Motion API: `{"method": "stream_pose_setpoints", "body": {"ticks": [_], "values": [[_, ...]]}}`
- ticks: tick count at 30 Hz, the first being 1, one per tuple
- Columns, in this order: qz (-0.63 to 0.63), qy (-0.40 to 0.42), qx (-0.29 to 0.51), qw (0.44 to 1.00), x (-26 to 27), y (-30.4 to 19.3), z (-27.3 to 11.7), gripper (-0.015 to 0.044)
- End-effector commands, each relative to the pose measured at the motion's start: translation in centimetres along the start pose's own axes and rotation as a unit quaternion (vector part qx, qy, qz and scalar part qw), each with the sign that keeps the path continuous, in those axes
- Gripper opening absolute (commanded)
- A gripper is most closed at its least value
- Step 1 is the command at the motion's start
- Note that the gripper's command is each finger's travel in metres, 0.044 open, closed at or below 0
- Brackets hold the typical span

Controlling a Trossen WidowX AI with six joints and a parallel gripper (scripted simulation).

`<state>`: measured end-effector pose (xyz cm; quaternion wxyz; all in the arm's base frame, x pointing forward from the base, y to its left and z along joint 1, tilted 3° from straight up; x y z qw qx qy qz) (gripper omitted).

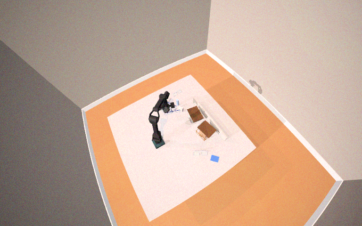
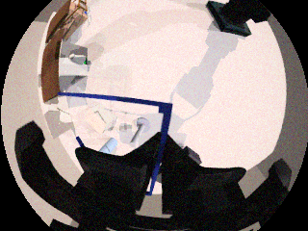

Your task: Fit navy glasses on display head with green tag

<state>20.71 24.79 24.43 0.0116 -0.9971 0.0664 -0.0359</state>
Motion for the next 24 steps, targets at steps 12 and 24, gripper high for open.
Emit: {"method": "stream_pose_setpoints", "body": {"ticks": [12, 24], "values": [[-0.003, 0.0, -0.001, 1.0, 0.0, 0.1, 4.7, 0.0], [-0.003, -0.001, -0.001, 1.0, -0.3, 0.4, 6.1, 0.0]]}}
Point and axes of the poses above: the point midway between the two fingers, 35 mm back from their tips, its own z axis out along the fingers, its own x axis across the jaws, y = z × x, the point moved 10 cm from there along -z, back along the fingers, and after that the axes turned 7 degrees about -z, right-handed, at the moved point
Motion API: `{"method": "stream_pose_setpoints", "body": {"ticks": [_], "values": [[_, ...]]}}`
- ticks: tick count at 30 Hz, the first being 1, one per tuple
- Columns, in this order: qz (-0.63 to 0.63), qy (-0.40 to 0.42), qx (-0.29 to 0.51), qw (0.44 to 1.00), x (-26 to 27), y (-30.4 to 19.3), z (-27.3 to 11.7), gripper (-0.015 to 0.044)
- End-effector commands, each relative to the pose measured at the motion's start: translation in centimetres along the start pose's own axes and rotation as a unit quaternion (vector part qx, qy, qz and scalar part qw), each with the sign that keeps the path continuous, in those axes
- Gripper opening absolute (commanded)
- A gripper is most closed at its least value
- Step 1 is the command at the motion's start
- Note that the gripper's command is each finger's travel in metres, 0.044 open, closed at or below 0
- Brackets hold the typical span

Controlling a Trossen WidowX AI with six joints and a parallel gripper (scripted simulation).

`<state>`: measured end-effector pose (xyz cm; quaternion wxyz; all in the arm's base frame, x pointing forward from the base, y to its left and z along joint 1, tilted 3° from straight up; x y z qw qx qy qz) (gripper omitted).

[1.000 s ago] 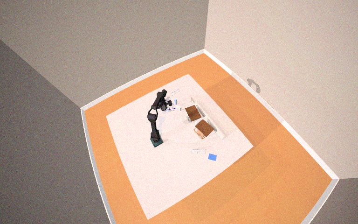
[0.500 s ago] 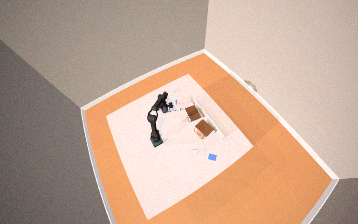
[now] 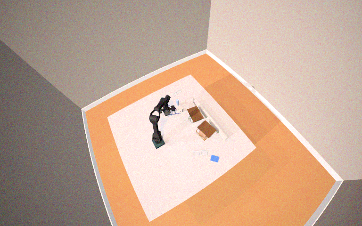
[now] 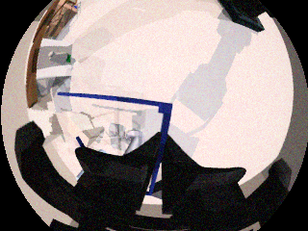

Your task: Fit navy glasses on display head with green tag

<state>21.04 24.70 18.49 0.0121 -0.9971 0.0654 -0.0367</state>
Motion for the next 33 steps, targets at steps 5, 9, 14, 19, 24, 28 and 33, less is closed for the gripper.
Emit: {"method": "stream_pose_setpoints", "body": {"ticks": [5, 9, 14, 19, 24, 28, 33], "values": [[-0.002, -0.001, -0.002, 1.0, -0.6, 0.6, 0.2, 0.0], [-0.002, -0.001, -0.002, 1.0, -0.7, 0.7, 0.2, 0.0], [-0.002, -0.002, -0.002, 1.0, -0.9, 0.8, 0.2, 0.0], [-0.002, -0.002, -0.002, 1.0, -1.1, 1.0, 0.2, 0.0], [-0.002, -0.002, -0.002, 1.0, -1.3, 1.2, 0.2, 0.0], [-0.002, -0.002, -0.002, 1.0, -1.4, 1.4, 0.2, 0.0], [-0.002, -0.002, -0.002, 1.0, -1.6, 1.6, 0.2, 0.0]]}}
Point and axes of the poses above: the point midway between the two fingers, 35 mm back from their tips, its own z axis out along the fingers, its own x axis across the jaws, y = z × x, the point moved 10 cm from there along -z, back along the fingers, and after that the axes turned 7 degrees about -z, right-handed, at the moved point
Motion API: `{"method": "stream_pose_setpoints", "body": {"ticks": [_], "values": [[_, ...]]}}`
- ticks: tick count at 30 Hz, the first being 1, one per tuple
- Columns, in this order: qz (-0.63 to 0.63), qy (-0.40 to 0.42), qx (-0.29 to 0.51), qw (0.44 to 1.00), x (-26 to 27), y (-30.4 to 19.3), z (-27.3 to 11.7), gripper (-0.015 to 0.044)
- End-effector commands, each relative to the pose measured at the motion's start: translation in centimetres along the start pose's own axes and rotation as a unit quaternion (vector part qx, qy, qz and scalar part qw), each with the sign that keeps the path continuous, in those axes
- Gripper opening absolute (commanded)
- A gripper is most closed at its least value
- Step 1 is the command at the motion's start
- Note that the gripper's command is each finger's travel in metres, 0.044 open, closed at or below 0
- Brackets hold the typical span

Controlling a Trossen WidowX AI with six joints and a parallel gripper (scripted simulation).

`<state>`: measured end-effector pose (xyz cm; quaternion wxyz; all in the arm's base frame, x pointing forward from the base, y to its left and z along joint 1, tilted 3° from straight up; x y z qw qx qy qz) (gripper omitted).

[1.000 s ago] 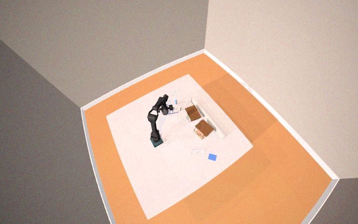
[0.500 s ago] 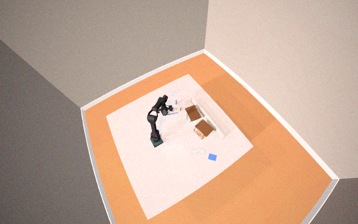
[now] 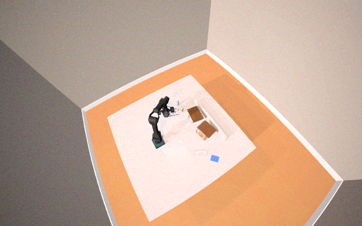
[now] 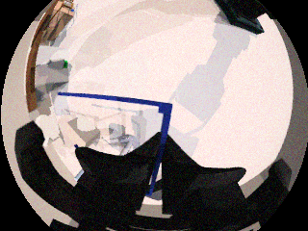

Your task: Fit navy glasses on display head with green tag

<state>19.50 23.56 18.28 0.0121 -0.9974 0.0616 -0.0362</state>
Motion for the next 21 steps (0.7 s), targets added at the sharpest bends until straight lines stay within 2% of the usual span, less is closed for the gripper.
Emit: {"method": "stream_pose_setpoints", "body": {"ticks": [1, 21], "values": [[0.002, -0.001, -0.002, 1.0, -0.25, 0.31, 0.12, 0.0], [0.002, -0.002, -0.003, 1.0, -0.9, 1.24, 0.13, 0.0]]}}
Point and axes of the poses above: the point midway between the two fingers, 35 mm back from their tips, its own z axis out along the fingers, its own x axis across the jaws, y = z × x, the point moved 10 cm from there along -z, back along the fingers, and after that the axes turned 7 degrees about -z, right-handed, at the moved point
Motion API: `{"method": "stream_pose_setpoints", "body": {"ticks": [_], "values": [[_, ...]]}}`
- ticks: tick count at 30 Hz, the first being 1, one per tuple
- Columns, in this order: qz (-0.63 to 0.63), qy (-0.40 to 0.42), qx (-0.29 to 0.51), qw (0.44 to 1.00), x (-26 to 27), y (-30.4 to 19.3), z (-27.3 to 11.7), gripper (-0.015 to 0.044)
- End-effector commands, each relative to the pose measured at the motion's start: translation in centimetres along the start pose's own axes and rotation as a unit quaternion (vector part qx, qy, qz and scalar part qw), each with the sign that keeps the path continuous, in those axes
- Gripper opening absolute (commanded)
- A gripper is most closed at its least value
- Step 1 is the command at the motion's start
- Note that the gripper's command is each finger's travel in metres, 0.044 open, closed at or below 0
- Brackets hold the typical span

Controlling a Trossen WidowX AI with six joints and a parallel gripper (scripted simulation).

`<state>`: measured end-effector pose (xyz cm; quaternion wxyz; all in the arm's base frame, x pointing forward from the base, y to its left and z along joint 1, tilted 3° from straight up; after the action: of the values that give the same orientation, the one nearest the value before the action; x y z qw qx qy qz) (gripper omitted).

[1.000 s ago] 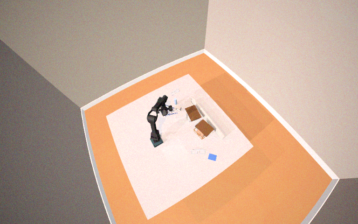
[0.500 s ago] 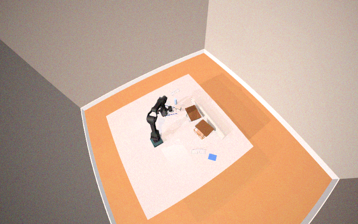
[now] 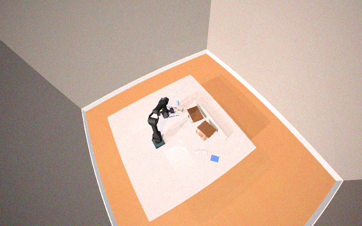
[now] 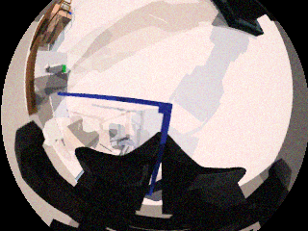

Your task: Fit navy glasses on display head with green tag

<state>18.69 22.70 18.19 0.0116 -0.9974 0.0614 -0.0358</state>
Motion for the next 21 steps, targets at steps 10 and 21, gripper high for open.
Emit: {"method": "stream_pose_setpoints", "body": {"ticks": [10, 21], "values": [[0.002, -0.001, -0.002, 1.0, -0.5, 0.8, 0.1, 0.0], [0.002, -0.001, -0.003, 1.0, -0.7, 1.4, 0.1, 0.0]]}}
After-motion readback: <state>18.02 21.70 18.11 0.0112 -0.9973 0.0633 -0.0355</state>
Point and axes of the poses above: the point midway between the two fingers, 35 mm back from their tips, its own z axis out along the fingers, its own x axis across the jaws, y = z × x, the point moved 10 cm from there along -z, back along the fingers, and after that the axes turned 7 degrees about -z, right-handed, at the moved point
